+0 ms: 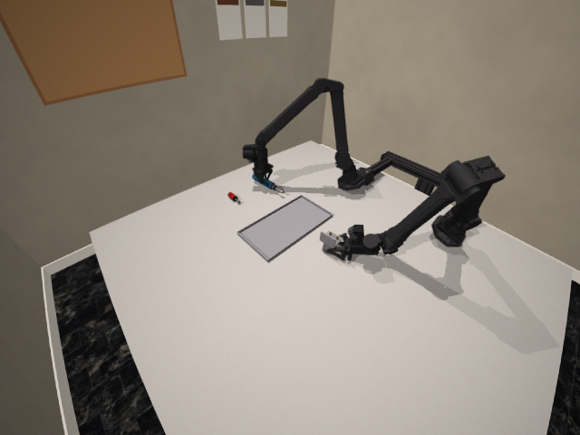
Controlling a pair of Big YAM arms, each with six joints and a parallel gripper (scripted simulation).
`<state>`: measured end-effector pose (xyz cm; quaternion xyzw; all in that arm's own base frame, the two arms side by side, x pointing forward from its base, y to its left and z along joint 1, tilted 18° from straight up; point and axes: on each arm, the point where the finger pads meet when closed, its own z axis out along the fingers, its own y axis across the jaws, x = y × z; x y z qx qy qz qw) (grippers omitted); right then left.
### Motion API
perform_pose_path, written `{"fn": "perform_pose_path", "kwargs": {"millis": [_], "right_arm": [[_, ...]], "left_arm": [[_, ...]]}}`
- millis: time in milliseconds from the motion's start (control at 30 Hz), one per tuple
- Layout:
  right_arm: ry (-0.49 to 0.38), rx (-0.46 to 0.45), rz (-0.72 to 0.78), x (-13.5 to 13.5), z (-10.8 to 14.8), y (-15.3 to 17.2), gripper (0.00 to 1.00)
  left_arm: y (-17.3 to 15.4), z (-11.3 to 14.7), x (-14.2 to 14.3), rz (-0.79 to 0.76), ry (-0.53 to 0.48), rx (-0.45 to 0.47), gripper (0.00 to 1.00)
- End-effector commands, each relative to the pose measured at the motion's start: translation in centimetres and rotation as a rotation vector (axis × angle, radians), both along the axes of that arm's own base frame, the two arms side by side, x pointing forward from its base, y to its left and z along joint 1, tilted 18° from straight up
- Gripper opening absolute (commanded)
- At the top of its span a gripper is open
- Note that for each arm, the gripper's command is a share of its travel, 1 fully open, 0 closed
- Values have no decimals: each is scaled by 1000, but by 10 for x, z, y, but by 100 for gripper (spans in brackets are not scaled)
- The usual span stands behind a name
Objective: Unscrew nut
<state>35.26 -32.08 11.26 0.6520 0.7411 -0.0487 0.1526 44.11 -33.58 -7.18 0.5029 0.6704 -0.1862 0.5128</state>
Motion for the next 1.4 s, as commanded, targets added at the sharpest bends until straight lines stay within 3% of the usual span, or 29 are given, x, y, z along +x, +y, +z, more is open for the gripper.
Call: {"fn": "perform_pose_path", "kwargs": {"millis": [0,167,533,600,967,1367], "right_arm": [[-28,-24,4,3,10,-7,42],[-7,-6,4,1,-6,-6,42],[-28,-22,2,9,5,-9,42],[-10,-10,4,2,-8,-8,42],[-25,-20,3,7,1,-9,42],[-16,-14,5,2,-8,-9,42]], "left_arm": [[-5,6,5,-4,-17,-10,59],[-5,6,5,-4,-17,-10,59],[-5,6,5,-4,-17,-10,59],[-5,6,5,-4,-17,-10,59],[-5,6,5,-4,-17,-10,59],[-5,6,5,-4,-17,-10,59]]}}
